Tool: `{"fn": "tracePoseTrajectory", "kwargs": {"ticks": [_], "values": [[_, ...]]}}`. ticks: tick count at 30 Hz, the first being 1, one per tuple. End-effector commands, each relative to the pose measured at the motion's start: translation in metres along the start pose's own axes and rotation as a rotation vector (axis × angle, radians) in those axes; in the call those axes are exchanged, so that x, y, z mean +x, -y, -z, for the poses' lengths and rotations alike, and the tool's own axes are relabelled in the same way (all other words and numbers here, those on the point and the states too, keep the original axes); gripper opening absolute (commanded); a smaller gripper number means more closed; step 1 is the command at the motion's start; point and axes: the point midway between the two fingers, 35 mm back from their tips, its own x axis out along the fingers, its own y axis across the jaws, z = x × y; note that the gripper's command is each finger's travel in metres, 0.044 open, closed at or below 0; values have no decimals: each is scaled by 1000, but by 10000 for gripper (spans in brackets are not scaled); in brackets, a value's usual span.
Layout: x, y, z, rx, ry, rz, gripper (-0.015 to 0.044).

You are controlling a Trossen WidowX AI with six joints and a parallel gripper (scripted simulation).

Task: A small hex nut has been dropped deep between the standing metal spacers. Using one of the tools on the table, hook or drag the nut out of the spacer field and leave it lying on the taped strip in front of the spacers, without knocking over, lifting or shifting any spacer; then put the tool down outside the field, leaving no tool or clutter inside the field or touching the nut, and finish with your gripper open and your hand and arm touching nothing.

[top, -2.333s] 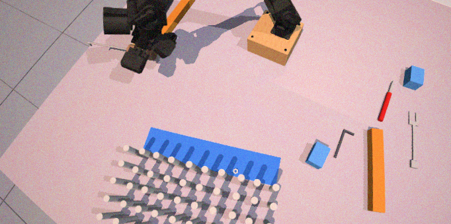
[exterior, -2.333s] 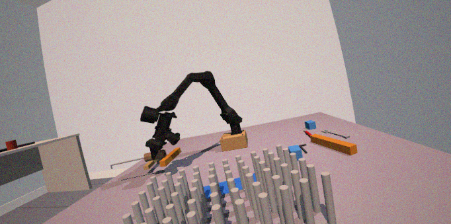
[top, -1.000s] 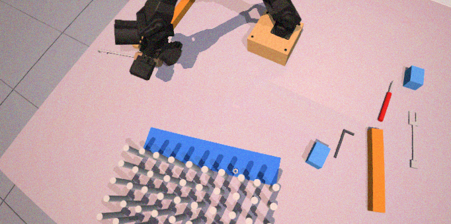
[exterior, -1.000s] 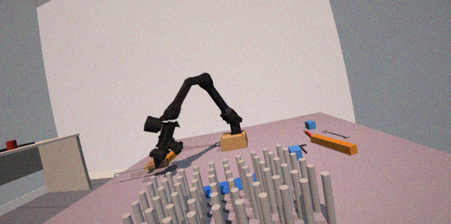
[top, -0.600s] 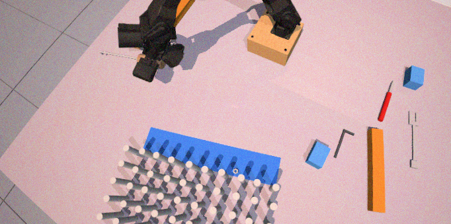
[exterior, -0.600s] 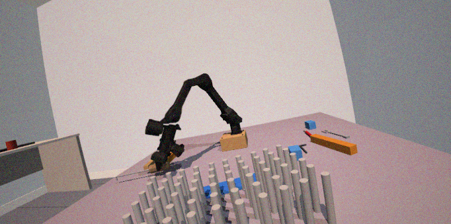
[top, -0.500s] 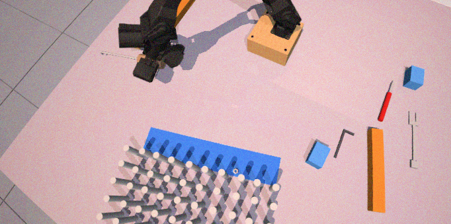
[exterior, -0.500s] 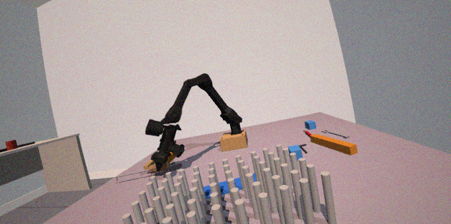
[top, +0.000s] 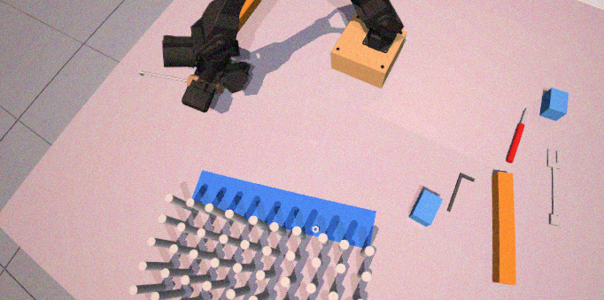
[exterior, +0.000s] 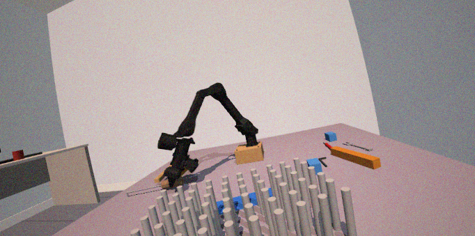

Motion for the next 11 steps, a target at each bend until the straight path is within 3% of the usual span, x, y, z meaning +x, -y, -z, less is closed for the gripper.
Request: {"fn": "tracePoseTrajectory", "kwargs": {"ticks": [1,11], "values": [[-1,0,1,1,-3,1,184],[-1,0,1,1,-3,1,440]]}}
